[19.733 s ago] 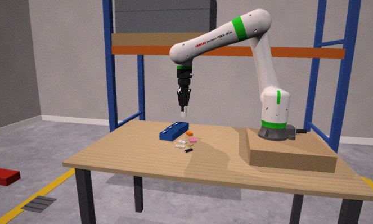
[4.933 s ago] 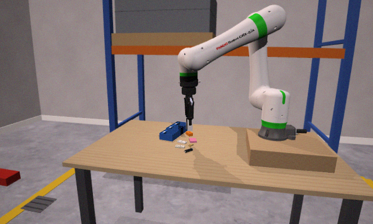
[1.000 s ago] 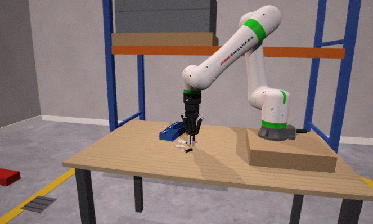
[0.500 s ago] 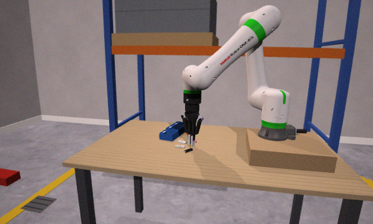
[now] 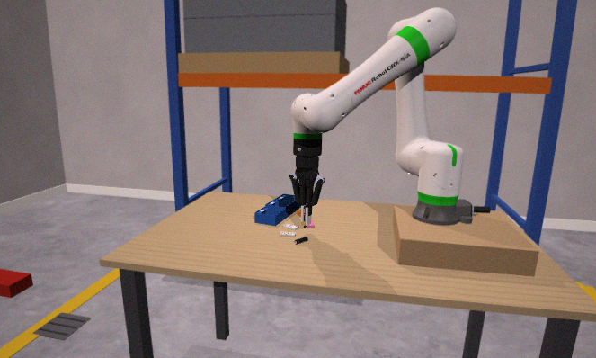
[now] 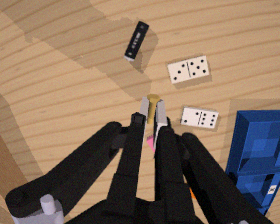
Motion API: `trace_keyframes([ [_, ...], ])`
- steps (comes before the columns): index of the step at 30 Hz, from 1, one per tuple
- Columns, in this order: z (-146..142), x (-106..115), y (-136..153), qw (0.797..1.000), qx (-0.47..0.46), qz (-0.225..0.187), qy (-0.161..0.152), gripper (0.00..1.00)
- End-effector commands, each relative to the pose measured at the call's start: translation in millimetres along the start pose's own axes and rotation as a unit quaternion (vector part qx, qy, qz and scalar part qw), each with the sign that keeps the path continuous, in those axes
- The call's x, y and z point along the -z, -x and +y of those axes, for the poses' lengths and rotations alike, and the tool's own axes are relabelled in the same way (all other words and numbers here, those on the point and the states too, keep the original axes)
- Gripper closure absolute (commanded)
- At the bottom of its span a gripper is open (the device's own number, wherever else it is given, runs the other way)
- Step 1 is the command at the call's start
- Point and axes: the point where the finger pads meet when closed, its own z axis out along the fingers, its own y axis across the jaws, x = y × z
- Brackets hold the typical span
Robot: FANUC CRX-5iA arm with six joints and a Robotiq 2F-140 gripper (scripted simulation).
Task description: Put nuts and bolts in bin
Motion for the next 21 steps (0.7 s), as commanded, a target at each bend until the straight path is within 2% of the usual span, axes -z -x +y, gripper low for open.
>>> trace_keyframes([
  [1,0.0,13.9,-0.1,1.000,0.000,0.000,0.000,0.94],
  [7,0.0,27.2,-0.1,1.000,0.000,0.000,0.000,0.94],
  [21,0.0,27.2,-0.1,1.000,0.000,0.000,0.000,0.94],
])
